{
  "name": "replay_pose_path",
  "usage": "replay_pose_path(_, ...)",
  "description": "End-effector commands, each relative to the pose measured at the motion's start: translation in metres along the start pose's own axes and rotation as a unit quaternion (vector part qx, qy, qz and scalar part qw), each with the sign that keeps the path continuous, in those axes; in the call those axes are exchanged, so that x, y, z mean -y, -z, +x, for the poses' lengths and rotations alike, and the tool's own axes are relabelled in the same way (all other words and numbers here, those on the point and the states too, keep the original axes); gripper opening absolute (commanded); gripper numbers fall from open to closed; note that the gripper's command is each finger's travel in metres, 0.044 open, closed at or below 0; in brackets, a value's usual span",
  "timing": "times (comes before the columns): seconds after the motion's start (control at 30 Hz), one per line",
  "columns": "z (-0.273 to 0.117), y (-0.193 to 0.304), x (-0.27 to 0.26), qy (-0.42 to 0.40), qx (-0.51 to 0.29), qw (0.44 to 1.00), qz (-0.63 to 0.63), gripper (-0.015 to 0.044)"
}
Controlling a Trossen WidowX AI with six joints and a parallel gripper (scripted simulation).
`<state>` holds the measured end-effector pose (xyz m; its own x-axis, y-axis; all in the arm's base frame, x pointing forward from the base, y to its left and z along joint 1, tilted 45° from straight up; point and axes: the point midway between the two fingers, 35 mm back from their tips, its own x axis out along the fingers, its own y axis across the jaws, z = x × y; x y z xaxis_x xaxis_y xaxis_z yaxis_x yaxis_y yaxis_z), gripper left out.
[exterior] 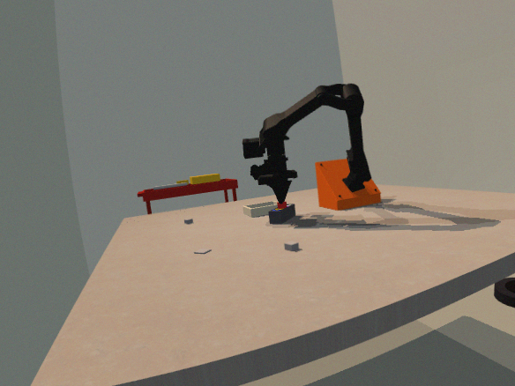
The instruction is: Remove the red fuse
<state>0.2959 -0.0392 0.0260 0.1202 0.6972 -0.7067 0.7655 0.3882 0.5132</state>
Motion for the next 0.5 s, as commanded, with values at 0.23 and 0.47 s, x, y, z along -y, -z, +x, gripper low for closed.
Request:
replay_pose_path(0.23, -0.0063, -0.0006, -0.0005, 0.002, 0.002, 1.0, -0.003, 0.0)
replay_pose_path(0.47, -0.0098, -0.0005, -0.0004, 0.002, 0.002, 1.0, -0.002, 0.0)
